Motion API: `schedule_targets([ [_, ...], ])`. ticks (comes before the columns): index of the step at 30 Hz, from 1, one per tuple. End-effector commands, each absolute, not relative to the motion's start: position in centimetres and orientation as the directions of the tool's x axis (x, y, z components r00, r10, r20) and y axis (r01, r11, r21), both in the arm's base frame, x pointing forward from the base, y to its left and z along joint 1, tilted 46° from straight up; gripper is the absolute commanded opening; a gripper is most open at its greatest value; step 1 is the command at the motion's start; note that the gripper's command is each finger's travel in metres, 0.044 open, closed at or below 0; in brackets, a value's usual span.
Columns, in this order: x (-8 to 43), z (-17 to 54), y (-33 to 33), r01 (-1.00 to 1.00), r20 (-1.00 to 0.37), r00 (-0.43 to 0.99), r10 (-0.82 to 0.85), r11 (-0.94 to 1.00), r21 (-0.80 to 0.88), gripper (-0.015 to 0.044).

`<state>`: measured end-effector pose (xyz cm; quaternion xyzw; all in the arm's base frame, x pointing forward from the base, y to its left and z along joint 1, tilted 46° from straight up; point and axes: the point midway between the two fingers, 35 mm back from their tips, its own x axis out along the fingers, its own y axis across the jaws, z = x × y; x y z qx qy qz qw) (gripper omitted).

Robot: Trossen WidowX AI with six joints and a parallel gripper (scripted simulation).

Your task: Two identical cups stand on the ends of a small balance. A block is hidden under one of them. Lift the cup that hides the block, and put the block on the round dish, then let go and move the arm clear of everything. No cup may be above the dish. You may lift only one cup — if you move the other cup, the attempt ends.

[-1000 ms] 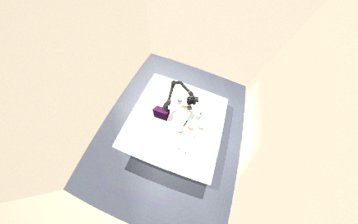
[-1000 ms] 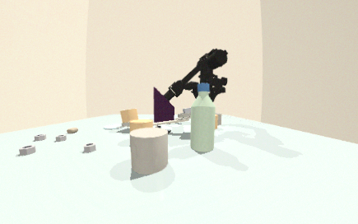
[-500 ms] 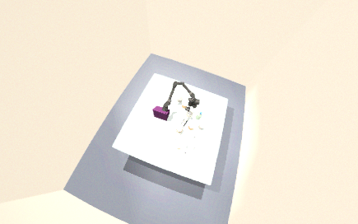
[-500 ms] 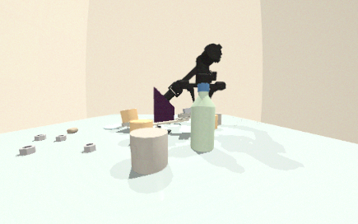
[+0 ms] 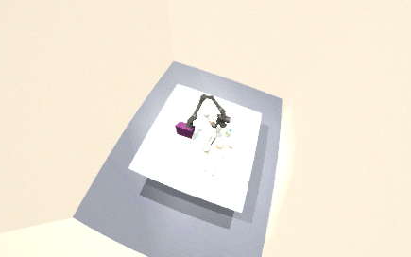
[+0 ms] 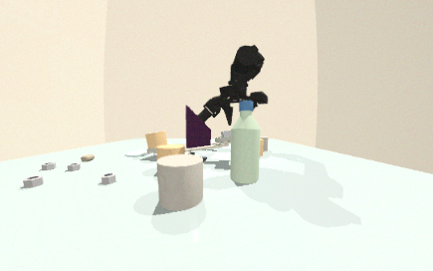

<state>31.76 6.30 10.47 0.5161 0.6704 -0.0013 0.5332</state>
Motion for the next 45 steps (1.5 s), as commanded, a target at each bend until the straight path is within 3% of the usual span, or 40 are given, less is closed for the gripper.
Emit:
schedule_targets([
  [1, 32.1, 10.2, 5.6, 0.789, -0.711, 0.101, 0.696, 0.379, 0.484, 0.026],
  [18, 33.0, 8.8, 2.6, 0.991, -0.697, 0.094, 0.711, 0.0, 0.134, 0.026],
  [45, 33.4, 6.3, 5.1, 0.991, -0.696, 0.095, 0.711, -0.004, 0.131, 0.026],
])
